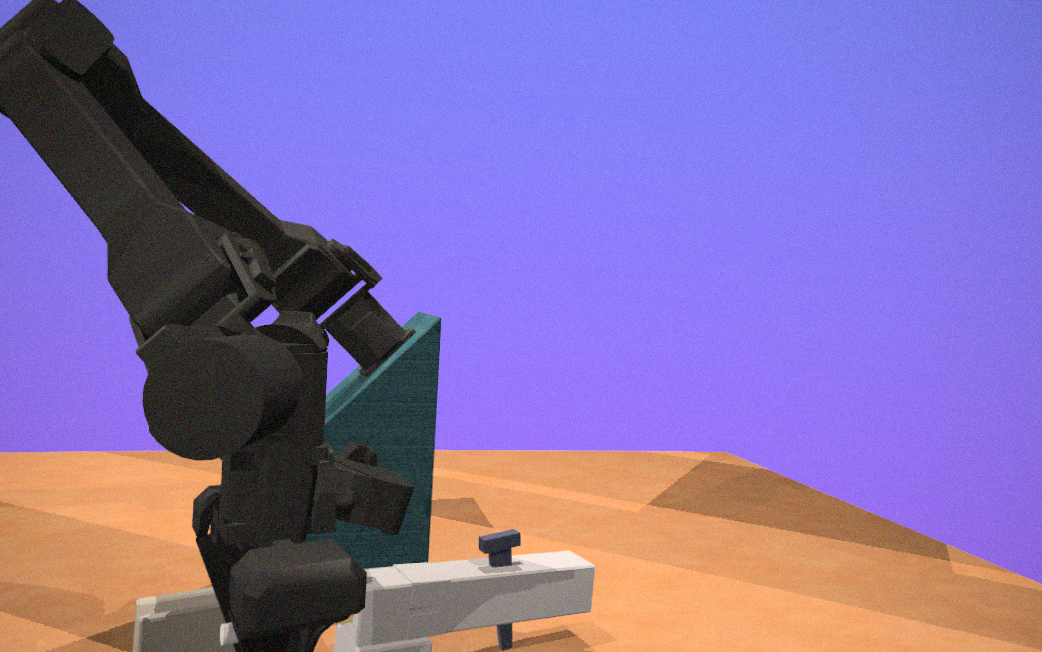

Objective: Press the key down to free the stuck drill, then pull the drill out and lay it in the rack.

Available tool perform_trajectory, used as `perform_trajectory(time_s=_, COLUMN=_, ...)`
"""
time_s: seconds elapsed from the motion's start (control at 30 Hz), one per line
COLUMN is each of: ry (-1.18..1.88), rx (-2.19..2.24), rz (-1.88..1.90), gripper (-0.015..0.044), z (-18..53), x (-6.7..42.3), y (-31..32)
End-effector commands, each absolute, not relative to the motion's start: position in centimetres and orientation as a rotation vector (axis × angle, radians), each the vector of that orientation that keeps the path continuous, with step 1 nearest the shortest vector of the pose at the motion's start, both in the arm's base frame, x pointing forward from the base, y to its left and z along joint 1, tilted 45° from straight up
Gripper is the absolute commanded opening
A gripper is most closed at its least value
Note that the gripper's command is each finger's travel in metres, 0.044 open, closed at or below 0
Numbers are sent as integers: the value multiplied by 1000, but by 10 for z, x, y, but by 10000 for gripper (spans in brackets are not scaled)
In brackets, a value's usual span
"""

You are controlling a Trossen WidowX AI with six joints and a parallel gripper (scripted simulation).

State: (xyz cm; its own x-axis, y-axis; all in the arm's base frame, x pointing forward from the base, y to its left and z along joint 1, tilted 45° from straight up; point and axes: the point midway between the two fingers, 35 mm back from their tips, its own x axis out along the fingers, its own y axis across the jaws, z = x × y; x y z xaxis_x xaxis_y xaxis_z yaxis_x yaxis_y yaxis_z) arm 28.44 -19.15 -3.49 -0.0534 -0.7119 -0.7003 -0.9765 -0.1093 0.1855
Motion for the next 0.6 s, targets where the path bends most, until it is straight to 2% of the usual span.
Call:
perform_trajectory(time_s=0.0, ry=1796, rx=-1848, rz=966, gripper=440, z=-37, x=282, y=-191)
perform_trajectory(time_s=0.57, ry=1796, rx=-1848, rz=966, gripper=440, z=-38, x=281, y=-190)
